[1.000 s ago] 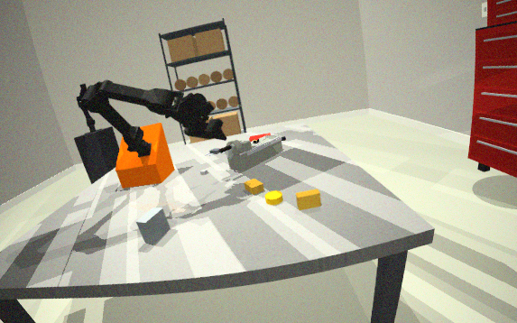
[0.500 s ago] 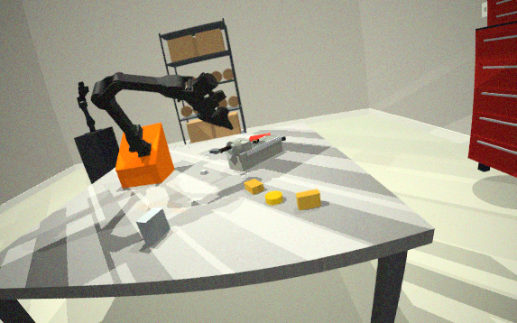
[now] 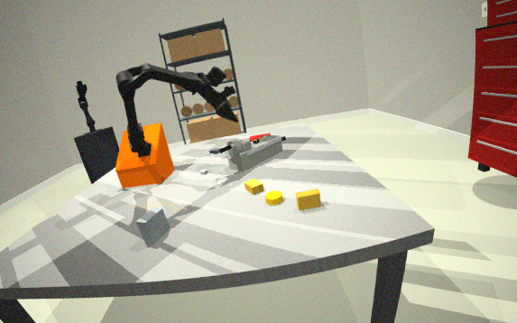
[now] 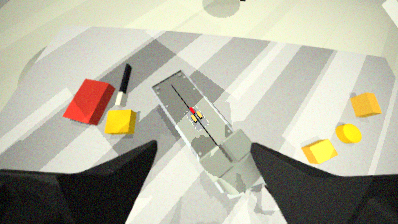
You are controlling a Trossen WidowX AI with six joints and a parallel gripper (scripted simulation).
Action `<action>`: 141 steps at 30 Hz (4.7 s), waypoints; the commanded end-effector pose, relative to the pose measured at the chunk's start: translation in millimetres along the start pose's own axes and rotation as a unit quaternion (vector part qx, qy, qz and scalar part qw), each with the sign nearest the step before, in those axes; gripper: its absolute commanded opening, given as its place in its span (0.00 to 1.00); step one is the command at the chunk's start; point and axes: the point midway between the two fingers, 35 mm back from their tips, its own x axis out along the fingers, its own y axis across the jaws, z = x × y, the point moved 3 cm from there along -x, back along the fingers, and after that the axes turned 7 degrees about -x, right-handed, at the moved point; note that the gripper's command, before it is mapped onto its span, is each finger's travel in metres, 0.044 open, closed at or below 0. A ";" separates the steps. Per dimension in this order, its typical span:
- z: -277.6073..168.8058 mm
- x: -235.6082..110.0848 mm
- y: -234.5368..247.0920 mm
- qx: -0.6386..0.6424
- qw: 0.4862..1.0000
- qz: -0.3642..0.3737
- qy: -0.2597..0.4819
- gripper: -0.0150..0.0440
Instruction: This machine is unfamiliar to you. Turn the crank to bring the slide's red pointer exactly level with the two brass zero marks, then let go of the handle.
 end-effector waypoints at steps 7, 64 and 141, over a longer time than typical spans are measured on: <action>-24.9 43.7 14.2 0.031 0.999 -0.025 -0.004 1.00; -62.3 -30.9 -125.6 -0.262 0.944 0.178 -0.096 1.00; -126.2 58.5 -123.9 -0.263 0.944 0.176 -0.095 0.33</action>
